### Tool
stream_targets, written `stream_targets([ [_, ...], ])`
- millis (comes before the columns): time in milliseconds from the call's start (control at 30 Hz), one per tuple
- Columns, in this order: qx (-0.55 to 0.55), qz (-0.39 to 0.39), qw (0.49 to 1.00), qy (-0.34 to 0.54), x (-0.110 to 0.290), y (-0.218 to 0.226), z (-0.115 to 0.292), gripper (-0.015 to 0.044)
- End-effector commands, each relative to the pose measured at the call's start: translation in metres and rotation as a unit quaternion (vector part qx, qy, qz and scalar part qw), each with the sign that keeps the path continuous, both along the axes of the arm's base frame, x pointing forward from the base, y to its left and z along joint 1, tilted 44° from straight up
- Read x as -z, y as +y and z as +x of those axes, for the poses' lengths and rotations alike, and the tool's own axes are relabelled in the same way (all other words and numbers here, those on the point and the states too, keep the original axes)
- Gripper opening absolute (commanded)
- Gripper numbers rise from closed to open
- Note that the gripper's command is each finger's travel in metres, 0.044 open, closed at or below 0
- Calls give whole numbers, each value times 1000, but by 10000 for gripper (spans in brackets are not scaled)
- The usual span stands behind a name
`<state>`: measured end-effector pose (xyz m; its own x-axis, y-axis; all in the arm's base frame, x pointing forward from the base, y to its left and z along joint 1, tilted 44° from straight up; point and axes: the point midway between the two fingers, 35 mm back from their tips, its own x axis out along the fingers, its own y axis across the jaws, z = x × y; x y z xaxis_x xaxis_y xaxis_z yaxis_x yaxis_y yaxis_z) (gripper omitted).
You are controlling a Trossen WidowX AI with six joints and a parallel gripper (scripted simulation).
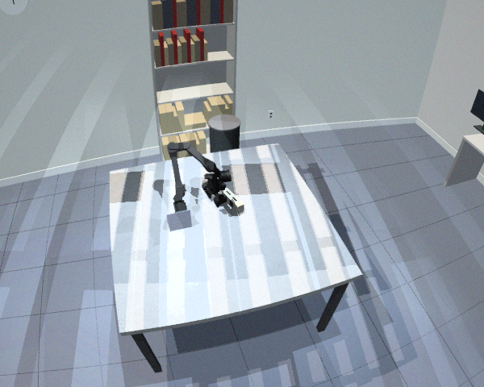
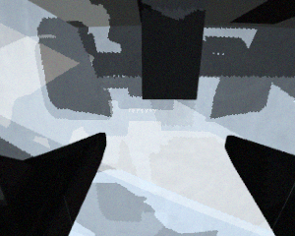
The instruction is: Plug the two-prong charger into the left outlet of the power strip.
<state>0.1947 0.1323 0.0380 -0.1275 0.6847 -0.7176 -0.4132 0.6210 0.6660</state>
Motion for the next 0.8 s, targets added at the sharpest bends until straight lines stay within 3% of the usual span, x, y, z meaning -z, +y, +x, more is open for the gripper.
stream_targets([
  [0, 84, 32, 995, -45, -19, -14, 11, 440],
  [200, 206, 87, 967, -124, -49, -40, 22, 440],
  [767, 210, 89, 965, -127, -50, -40, 22, 440],
])
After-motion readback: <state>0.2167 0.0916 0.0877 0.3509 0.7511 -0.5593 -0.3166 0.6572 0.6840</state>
